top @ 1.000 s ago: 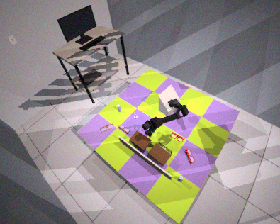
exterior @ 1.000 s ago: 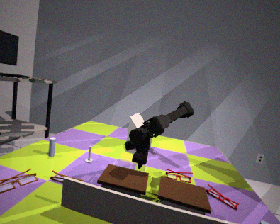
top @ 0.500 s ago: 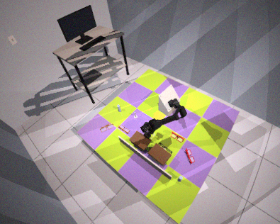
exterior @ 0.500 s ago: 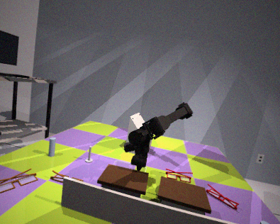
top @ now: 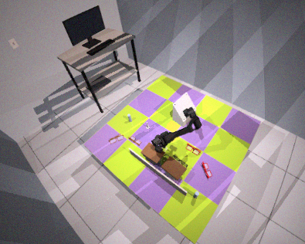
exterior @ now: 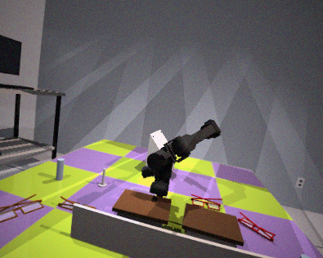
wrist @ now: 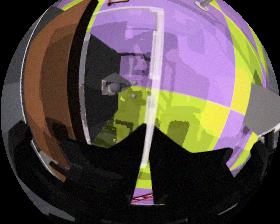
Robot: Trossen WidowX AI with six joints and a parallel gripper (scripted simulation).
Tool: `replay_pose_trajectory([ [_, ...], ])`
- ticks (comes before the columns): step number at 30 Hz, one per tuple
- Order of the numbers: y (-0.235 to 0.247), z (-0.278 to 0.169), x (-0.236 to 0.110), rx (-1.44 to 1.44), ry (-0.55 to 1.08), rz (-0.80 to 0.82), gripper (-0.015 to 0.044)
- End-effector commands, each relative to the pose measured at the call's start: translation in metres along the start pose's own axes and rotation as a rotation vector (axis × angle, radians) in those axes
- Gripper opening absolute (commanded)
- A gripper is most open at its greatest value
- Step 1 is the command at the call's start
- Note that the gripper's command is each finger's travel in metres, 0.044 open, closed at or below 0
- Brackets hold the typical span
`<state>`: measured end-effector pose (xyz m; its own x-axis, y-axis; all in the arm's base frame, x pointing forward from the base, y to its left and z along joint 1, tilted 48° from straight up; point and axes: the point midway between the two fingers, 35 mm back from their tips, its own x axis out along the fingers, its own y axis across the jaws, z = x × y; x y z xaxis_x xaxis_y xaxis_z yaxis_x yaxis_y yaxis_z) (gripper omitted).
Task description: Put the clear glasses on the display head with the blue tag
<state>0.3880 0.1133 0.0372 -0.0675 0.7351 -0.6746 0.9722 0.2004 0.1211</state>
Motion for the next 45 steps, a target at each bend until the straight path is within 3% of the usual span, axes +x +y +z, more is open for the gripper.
replay_pose_trajectory([
  [1,0.007,-0.001,0.000,0.003,0.004,0.002,0.0000],
  [36,0.018,-0.001,0.007,0.003,0.004,0.003,0.0000],
  [40,0.017,-0.001,0.005,0.000,0.000,0.000,0.0105],
  [45,0.017,-0.001,0.005,0.000,0.000,0.000,0.0108],
])
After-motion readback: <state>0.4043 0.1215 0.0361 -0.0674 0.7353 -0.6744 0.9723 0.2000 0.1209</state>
